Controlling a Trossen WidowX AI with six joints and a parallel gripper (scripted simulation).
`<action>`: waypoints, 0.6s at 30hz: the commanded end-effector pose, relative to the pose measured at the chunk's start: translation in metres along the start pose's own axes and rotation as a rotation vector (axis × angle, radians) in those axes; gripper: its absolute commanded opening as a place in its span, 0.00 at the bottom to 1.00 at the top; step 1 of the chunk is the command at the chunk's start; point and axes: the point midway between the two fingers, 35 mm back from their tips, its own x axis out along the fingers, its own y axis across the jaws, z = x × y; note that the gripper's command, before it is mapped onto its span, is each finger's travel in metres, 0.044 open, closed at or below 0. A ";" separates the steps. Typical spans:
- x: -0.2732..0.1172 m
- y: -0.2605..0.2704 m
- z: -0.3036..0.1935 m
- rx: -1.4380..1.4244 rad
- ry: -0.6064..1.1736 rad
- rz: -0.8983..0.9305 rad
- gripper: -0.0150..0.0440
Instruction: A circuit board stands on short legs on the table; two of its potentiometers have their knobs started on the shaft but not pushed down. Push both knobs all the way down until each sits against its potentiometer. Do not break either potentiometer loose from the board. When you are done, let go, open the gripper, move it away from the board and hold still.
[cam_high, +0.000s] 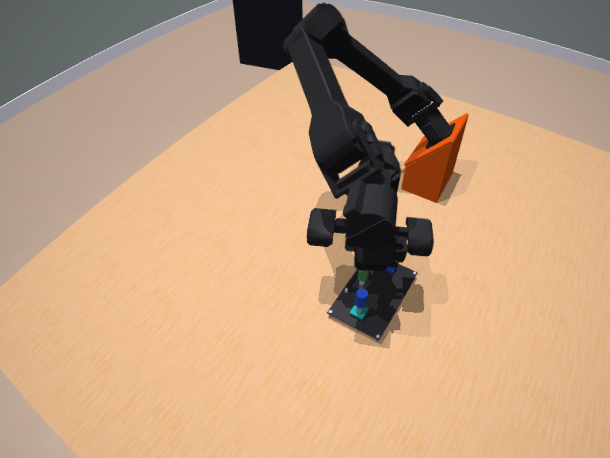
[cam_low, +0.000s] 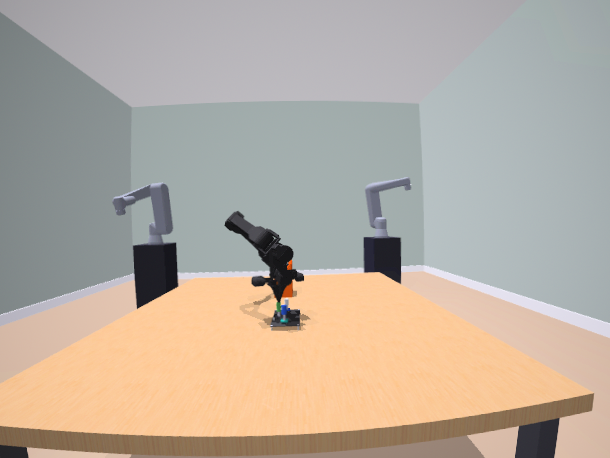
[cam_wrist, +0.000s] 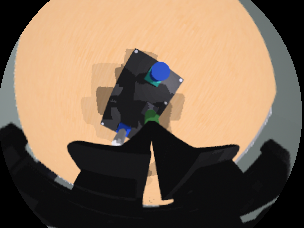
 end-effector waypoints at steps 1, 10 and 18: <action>0.015 -0.004 0.000 0.025 0.016 0.004 0.25; 0.016 -0.004 0.000 0.025 0.016 0.004 0.25; 0.019 -0.004 0.000 0.025 0.016 0.004 0.25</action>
